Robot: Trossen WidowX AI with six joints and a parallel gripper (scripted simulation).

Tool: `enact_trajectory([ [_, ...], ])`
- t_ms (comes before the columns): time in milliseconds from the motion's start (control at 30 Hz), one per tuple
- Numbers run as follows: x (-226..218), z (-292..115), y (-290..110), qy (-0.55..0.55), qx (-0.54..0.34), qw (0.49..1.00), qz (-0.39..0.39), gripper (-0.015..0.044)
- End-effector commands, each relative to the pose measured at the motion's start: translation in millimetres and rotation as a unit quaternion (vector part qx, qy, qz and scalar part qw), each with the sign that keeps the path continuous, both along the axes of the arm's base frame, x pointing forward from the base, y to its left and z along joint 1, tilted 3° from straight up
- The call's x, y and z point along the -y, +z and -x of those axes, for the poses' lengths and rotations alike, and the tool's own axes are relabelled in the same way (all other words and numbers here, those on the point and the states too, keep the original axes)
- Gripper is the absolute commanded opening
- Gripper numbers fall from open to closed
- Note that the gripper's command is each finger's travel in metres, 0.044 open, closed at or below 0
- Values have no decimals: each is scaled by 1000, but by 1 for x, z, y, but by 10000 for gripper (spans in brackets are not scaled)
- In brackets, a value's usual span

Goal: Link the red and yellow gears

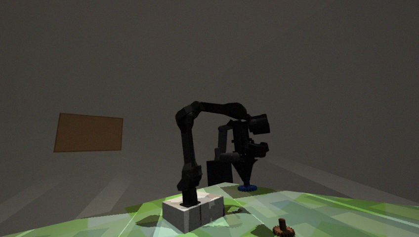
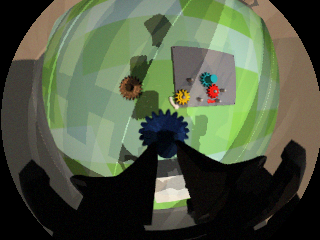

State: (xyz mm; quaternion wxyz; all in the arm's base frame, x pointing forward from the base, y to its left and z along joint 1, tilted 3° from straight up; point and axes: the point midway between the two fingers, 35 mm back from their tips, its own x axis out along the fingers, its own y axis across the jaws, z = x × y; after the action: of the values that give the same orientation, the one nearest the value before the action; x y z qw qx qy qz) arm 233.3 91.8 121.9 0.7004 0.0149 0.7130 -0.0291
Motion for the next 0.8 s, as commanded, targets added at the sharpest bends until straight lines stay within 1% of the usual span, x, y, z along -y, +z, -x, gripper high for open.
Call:
enact_trajectory([
  [0,5,-8,-6,-1,-1,1000,0,0],
  [767,44,-48,-43,0,0,1000,1,0],
])
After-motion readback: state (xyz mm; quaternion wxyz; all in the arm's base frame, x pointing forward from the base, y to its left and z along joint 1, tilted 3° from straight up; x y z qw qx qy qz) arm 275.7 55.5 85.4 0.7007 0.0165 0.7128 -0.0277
